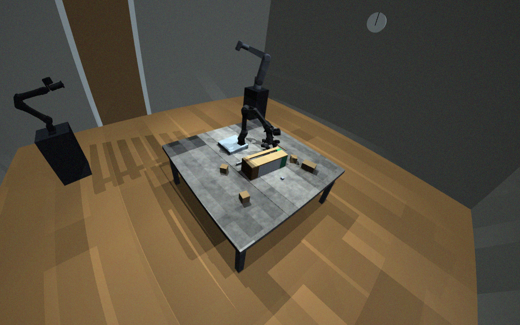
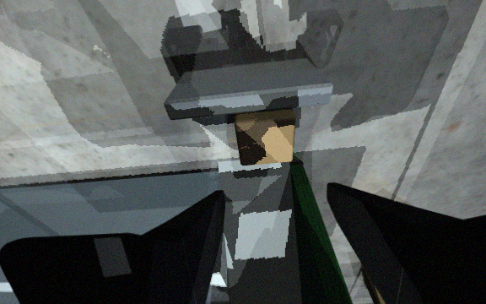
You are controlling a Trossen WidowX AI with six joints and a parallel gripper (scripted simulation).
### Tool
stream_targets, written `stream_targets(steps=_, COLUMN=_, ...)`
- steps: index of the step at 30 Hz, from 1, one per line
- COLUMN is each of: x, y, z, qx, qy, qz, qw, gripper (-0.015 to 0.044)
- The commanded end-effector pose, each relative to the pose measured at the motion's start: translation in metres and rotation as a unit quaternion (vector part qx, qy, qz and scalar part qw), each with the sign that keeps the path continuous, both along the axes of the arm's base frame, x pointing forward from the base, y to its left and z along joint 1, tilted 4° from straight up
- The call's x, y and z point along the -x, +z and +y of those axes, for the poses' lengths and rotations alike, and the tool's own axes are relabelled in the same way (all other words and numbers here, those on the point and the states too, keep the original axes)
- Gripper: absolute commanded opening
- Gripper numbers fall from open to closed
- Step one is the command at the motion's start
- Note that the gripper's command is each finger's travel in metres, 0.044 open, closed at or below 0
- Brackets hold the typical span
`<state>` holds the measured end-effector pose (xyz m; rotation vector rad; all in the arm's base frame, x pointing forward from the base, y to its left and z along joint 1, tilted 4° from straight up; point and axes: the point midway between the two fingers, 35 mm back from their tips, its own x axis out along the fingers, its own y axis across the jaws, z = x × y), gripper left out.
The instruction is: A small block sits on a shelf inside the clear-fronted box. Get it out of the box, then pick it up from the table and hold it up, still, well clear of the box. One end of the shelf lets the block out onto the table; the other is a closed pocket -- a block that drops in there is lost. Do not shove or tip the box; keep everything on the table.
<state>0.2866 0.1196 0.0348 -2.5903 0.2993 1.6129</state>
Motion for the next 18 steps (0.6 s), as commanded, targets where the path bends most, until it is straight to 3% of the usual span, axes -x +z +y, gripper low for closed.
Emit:
stream_targets(steps=1, x=0.002, y=-0.011, z=-0.001, qx=0.004, qy=0.003, qz=0.008, qw=1.000, gripper=0.0285)
stream_targets(steps=18, x=0.004, y=-0.038, z=-0.003, qx=0.004, qy=0.003, qz=0.008, qw=1.000, gripper=0.0285)
